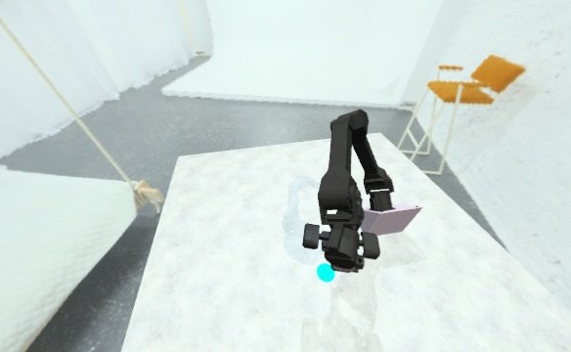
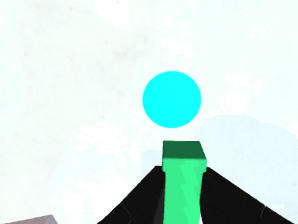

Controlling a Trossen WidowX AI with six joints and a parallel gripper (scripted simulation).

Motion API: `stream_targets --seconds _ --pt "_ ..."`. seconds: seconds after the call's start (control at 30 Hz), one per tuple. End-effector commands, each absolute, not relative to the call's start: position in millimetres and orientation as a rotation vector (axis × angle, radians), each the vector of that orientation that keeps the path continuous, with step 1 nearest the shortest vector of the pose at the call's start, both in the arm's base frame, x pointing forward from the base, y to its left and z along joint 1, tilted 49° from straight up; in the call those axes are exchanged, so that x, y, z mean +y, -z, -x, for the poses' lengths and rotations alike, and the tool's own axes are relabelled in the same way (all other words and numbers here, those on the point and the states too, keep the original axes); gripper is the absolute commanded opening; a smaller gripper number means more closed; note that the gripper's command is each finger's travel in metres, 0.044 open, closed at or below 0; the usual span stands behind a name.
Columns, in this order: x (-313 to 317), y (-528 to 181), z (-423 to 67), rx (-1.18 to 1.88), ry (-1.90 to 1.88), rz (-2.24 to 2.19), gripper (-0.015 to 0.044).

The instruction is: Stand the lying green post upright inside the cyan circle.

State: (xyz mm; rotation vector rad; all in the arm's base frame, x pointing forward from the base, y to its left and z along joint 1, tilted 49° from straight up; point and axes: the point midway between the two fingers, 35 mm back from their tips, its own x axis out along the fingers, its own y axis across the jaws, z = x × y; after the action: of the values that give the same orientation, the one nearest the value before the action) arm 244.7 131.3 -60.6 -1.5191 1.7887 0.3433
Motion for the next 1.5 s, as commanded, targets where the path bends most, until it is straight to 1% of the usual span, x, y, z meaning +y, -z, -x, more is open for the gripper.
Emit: stream_targets --seconds 0.0,1.47 --pt "129.9 62.5 -243.9 1.794 -0.364 1.495 0.0022" --pt "115.5 84.8 -236.2 1.75 -0.614 1.192 0.0022"
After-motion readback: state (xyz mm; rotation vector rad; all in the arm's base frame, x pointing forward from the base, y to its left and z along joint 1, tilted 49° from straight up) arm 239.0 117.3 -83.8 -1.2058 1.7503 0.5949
